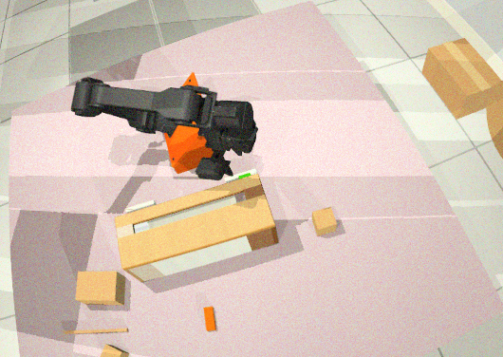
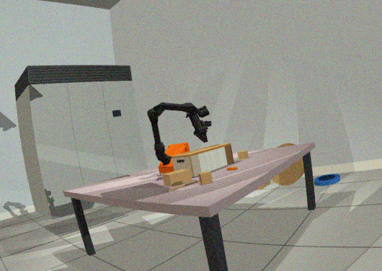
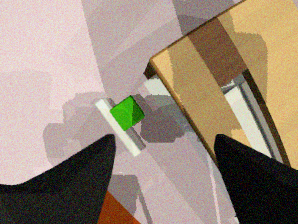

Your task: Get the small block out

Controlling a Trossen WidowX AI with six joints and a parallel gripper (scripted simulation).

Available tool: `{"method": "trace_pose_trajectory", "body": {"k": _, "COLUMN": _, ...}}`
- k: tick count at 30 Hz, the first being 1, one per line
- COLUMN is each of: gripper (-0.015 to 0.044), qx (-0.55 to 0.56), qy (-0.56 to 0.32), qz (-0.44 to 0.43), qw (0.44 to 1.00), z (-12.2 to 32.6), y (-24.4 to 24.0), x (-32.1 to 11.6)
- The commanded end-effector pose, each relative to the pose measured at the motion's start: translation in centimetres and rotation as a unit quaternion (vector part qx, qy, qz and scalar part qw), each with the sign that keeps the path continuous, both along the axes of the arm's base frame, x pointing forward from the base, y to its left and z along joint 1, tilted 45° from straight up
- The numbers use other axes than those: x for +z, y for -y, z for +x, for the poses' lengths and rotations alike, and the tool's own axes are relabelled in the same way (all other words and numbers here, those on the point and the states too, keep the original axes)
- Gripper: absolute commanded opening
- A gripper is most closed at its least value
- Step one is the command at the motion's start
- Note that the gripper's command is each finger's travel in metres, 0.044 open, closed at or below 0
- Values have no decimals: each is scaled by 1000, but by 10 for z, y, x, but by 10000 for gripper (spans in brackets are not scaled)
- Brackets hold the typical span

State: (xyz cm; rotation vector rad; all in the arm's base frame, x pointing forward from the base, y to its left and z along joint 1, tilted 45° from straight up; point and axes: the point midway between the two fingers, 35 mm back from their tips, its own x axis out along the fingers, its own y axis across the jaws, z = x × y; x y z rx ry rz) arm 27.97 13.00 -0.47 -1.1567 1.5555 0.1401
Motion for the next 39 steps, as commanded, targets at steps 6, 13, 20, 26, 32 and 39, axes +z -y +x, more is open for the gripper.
{"method": "trace_pose_trajectory", "body": {"k": 6, "gripper": 285, "qx": 479, "qy": -345, "qz": -156, "qw": 792, "z": -13, "y": -9, "x": -9}}
{"method": "trace_pose_trajectory", "body": {"k": 13, "gripper": 285, "qx": 604, "qy": -459, "qz": -204, "qw": 619, "z": -17, "y": -14, "x": -10}}
{"method": "trace_pose_trajectory", "body": {"k": 20, "gripper": 285, "qx": 674, "qy": -540, "qz": -232, "qw": 447, "z": -19, "y": -18, "x": -11}}
{"method": "trace_pose_trajectory", "body": {"k": 26, "gripper": 285, "qx": 674, "qy": -540, "qz": -232, "qw": 447, "z": -19, "y": -18, "x": -11}}
{"method": "trace_pose_trajectory", "body": {"k": 32, "gripper": 285, "qx": 674, "qy": -540, "qz": -232, "qw": 447, "z": -19, "y": -18, "x": -11}}
{"method": "trace_pose_trajectory", "body": {"k": 39, "gripper": 285, "qx": 675, "qy": -540, "qz": -231, "qw": 447, "z": -19, "y": 4, "x": -38}}
